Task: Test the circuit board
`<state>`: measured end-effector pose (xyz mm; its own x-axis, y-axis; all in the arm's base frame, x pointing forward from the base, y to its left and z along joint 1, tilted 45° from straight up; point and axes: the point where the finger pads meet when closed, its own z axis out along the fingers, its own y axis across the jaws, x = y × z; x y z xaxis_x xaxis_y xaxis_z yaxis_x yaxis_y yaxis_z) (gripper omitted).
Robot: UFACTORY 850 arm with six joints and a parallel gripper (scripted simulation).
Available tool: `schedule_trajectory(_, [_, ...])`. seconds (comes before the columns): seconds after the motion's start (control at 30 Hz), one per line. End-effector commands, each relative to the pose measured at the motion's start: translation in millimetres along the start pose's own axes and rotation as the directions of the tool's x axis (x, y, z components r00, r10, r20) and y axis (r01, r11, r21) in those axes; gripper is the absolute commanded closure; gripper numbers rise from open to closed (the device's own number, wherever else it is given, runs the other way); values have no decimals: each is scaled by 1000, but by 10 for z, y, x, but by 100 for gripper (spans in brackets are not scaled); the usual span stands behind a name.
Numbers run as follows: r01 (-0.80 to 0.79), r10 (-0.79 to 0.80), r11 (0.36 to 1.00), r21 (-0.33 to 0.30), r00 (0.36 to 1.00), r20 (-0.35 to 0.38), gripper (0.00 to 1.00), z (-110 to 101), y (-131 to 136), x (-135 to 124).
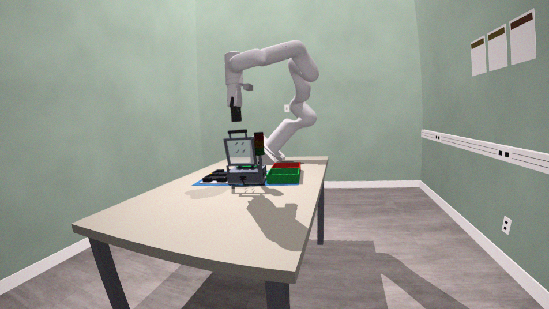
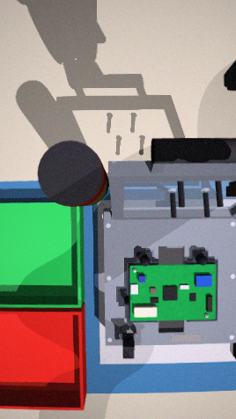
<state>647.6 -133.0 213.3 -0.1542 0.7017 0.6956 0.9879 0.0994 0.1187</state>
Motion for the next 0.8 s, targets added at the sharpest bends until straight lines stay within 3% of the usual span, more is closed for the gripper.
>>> schedule_trajectory(0.0, [1, -1, 1000, -1, 1000, 1, 48, -9, 12, 0])
schedule_trajectory(0.77, [1, -1, 1000, -1, 1000, 1, 48, 175, 12, 0])
